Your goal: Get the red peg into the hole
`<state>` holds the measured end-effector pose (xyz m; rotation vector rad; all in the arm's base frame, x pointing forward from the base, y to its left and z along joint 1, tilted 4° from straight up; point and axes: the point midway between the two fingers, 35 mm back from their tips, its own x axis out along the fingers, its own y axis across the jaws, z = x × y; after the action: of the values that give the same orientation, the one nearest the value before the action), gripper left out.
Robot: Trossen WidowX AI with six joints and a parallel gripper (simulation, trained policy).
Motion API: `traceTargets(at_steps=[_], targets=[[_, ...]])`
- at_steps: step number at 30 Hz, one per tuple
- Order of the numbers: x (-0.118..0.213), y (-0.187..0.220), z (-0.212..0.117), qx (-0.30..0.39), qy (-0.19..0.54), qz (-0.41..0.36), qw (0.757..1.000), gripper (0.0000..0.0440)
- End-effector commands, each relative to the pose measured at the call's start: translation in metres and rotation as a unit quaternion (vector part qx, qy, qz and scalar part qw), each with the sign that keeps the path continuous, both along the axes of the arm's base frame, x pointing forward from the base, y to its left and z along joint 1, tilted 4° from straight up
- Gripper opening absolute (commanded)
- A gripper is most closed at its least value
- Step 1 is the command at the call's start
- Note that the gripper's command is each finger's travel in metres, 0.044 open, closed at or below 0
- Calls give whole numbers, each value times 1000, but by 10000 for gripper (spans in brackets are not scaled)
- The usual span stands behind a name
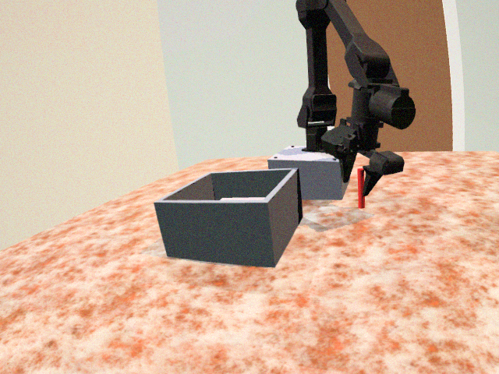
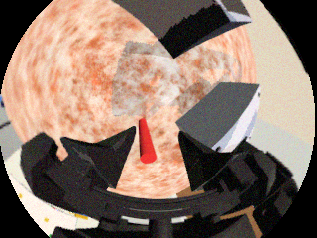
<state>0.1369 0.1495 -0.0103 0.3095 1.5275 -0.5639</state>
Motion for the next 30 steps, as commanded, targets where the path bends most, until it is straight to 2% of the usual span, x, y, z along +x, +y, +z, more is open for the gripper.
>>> traceTargets(at_steps=[1, 4, 12, 15, 19, 30], targets=[[0, -2, -9, -3, -4, 3, 1000, 303], [0, -2, -14, -3, -5, 8, 1000, 278], [1, -4, -24, -18, 12, -5, 1000, 72], [1, -5, -26, -27, 19, -9, 999, 19], [9, -3, -15, -30, 6, -10, 999, 1], [29, -3, 25, -39, -20, -16, 999, 0]])
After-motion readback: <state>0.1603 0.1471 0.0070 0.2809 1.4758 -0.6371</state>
